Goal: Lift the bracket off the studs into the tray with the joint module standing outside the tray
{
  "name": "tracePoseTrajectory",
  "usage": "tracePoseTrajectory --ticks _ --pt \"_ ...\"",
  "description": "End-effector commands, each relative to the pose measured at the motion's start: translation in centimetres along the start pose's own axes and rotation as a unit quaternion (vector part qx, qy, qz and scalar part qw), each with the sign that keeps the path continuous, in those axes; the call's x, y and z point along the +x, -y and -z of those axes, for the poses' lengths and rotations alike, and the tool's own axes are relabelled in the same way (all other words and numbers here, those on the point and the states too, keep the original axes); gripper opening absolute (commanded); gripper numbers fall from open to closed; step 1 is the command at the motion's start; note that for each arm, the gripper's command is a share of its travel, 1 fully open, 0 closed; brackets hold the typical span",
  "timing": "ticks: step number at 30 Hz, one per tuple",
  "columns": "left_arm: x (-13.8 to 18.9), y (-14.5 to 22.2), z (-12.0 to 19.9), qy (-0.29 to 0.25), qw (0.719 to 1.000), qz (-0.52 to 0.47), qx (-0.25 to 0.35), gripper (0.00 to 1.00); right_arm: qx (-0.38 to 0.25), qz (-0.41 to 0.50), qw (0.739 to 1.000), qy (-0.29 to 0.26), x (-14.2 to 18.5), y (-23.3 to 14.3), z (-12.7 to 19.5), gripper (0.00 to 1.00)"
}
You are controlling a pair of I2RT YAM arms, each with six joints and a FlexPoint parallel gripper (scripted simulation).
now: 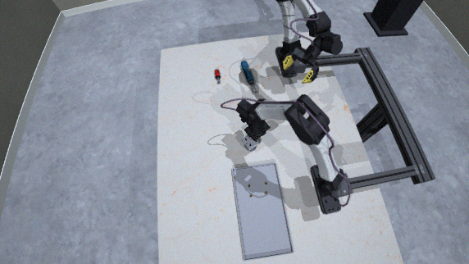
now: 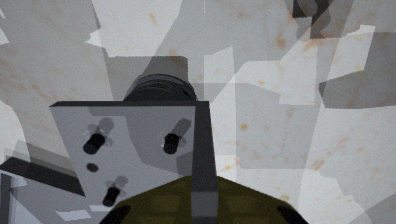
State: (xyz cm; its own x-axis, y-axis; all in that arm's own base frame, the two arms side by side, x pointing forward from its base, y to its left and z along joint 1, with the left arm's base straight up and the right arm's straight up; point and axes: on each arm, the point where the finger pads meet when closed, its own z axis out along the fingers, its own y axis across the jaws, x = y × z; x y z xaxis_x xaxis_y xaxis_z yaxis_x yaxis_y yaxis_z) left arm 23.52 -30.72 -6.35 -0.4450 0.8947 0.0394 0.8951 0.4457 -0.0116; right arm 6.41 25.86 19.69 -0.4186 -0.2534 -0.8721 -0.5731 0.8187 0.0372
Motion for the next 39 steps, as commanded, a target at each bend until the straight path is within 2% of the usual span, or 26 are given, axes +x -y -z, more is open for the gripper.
tracePoseTrajectory --ticks 1,6,16,20,23,26,32,39 --pt "-2.4 -0.7 2.6 0.056 0.998 0.003 -0.017 0.00 -0.004 -0.010 1.000 0.005 -0.6 -0.2 0.2 1.00" --pt "-3.1 -0.8 3.5 0.072 0.997 0.003 -0.020 0.00 -0.004 -0.022 1.000 0.015 -1.6 -0.3 0.6 1.00" --pt "-2.1 -0.6 5.1 0.054 0.998 0.002 -0.017 0.00 -0.006 -0.026 1.000 0.017 -1.8 -0.4 0.7 1.00" --pt "-2.4 -0.7 5.9 0.063 0.998 0.002 -0.019 0.00 -0.006 -0.026 1.000 0.017 -1.8 -0.4 0.7 1.00" --pt "-2.2 -0.6 6.0 0.058 0.998 0.002 -0.018 0.00 -0.006 -0.026 1.000 0.017 -1.8 -0.4 0.7 1.00" --pt "-0.9 -0.4 4.9 0.023 1.000 0.002 -0.011 0.00 -0.006 -0.026 1.000 0.017 -1.8 -0.4 0.7 1.00" --pt "-0.6 -0.4 5.0 0.017 1.000 0.003 -0.010 0.00 -0.006 -0.026 1.000 0.017 -1.8 -0.4 0.7 1.00" --pt "-0.9 -0.6 7.3 0.037 0.999 -0.008 -0.014 0.00 -0.010 -0.025 1.000 0.015 -1.8 -0.6 0.7 1.00"
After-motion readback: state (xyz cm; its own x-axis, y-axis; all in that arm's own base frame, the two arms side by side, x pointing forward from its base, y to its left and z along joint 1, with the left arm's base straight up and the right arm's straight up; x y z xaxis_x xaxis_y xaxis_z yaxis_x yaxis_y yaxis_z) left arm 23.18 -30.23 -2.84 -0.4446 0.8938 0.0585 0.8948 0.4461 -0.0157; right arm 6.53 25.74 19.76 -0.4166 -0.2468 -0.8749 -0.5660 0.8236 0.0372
